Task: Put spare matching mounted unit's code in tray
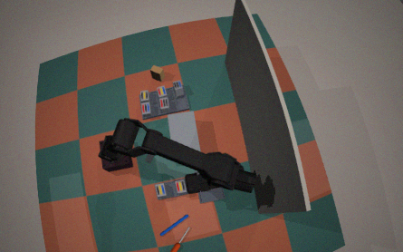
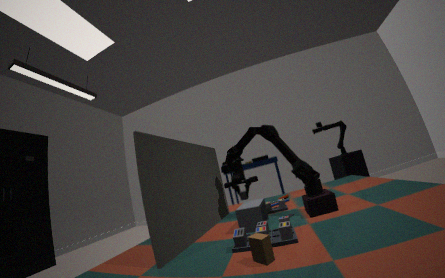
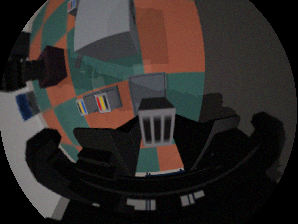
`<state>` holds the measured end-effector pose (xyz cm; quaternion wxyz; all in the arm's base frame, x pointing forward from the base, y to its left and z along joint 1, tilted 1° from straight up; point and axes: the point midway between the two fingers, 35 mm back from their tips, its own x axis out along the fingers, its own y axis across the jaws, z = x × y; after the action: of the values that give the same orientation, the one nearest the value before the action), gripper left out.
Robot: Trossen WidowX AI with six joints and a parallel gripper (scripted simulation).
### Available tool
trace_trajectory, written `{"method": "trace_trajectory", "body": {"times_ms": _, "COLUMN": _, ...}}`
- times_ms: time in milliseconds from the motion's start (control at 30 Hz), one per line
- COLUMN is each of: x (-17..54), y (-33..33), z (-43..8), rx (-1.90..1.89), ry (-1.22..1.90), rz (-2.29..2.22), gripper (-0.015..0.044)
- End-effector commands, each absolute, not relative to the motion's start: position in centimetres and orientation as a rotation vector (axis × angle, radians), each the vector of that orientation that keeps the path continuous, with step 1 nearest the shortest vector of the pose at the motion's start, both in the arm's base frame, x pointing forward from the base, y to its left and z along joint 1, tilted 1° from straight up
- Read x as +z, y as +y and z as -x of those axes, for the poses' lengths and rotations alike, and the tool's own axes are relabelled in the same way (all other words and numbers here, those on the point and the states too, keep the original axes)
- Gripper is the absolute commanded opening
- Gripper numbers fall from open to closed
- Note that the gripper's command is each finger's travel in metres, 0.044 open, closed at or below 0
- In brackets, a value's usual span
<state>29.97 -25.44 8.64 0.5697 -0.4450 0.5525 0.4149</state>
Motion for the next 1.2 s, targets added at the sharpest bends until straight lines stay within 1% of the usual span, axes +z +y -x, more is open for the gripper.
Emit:
{"method": "trace_trajectory", "body": {"times_ms": 0, "x": 8.2, "y": -25.4, "z": -30.0, "rx": 0.975, "ry": 1.294, "rz": 1.047, "gripper": 0.0}}
{"method": "trace_trajectory", "body": {"times_ms": 1167, "x": 4.9, "y": -25.4, "z": -30.1, "rx": 0.975, "ry": 1.294, "rz": 1.047, "gripper": 0.0}}
